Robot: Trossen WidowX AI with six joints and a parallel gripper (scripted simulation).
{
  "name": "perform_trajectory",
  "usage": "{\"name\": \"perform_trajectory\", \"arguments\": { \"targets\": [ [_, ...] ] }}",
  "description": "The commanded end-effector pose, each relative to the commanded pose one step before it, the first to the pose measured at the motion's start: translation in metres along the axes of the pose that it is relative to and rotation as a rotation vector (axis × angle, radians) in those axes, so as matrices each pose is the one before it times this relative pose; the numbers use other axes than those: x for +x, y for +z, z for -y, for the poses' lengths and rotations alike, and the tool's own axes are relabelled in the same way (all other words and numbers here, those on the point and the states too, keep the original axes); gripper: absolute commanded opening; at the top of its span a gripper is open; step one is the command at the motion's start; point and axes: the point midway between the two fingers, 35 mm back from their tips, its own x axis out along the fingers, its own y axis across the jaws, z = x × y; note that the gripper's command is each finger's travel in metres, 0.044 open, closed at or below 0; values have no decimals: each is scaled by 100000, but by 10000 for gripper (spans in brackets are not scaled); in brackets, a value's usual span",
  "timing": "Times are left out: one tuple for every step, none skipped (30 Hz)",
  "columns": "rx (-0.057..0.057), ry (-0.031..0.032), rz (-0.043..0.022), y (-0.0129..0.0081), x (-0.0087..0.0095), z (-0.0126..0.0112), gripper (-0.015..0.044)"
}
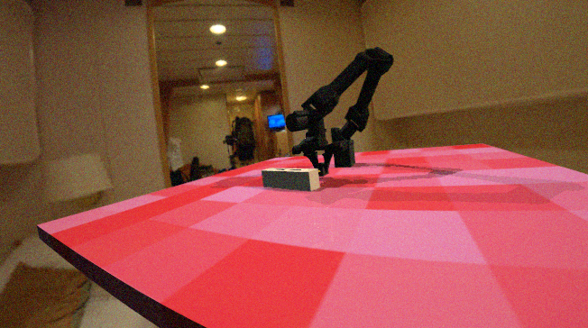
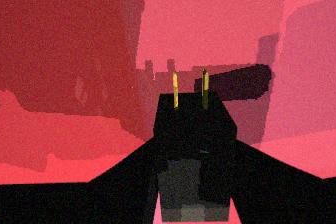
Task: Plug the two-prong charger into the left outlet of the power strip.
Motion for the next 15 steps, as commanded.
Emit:
{"name": "perform_trajectory", "arguments": {
  "targets": [
    [7379,689,201,167,186,576,0],
    [26,1,0,17,-1,4,0],
    [52,3,0,35,-2,8,0],
    [78,4,-1,53,-3,12,0],
    [103,5,-1,69,-4,15,0],
    [127,6,-1,85,-5,19,0],
    [148,7,-1,99,-6,21,0],
    [157,8,-1,105,-6,22,0],
    [159,8,-1,105,-6,22,0],
    [159,8,-1,105,-6,22,0],
    [159,8,-1,105,-5,22,0],
    [162,8,-1,107,-5,22,0],
    [163,8,-2,107,-5,22,0],
    [163,8,-2,107,-5,22,0],
    [163,8,-2,107,-5,22,0]
  ]
}}
